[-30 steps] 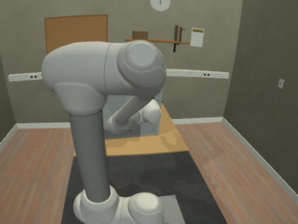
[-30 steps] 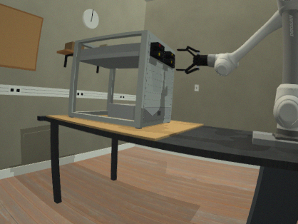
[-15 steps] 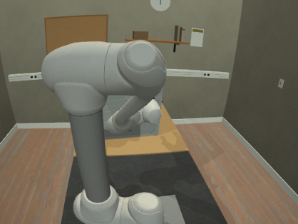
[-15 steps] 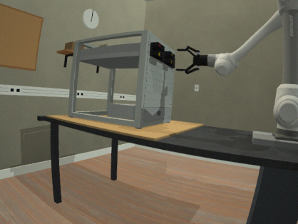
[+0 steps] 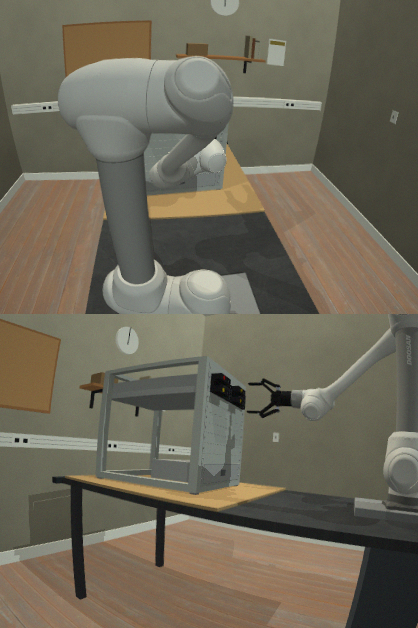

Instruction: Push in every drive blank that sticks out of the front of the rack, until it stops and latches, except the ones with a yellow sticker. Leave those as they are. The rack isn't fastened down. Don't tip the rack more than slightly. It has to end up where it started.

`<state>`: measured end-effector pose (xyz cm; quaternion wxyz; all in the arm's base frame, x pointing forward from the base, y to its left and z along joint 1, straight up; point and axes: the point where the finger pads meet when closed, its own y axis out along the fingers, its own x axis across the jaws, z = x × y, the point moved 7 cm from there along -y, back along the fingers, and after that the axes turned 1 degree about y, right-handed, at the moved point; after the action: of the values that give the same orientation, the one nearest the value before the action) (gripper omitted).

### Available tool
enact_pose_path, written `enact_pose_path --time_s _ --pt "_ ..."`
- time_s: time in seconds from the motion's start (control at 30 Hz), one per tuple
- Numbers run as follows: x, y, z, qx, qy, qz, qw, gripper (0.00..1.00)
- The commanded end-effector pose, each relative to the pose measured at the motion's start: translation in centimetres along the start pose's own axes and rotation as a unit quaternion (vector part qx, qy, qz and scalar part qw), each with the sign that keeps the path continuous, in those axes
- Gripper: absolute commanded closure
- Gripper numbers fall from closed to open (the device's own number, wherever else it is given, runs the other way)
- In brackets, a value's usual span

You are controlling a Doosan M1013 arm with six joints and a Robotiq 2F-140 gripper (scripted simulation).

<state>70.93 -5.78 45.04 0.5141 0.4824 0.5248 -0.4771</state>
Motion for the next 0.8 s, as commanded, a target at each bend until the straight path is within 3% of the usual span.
enact_pose_path --time_s 0.0,0.77 --pt "-0.08 0.01 0.01 0.0 0.0 0.001 1.0 0.0" --pt "-0.07 0.01 -0.56 0.0 0.0 0.001 1.0 0.0"
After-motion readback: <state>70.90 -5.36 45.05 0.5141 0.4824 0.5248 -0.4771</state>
